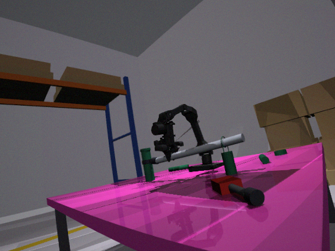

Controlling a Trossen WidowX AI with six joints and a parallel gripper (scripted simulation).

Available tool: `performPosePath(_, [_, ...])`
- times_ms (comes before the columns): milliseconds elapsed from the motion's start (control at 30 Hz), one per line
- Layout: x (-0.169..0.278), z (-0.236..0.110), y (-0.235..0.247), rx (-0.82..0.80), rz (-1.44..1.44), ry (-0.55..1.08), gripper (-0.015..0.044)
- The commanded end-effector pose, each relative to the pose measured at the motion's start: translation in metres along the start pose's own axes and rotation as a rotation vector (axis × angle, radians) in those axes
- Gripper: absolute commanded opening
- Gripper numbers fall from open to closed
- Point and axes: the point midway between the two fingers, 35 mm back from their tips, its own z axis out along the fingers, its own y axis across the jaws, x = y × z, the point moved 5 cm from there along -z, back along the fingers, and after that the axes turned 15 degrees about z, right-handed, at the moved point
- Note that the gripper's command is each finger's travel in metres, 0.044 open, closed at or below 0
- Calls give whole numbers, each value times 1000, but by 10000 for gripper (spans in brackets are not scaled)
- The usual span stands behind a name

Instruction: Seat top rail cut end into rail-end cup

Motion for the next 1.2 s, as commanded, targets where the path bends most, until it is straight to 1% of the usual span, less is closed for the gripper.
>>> performPosePath(0, [-13, -4, 5, -19, 10, -32, 0])
performPosePath(1167, [-23, -4, 9, -19, 10, -33, 0])
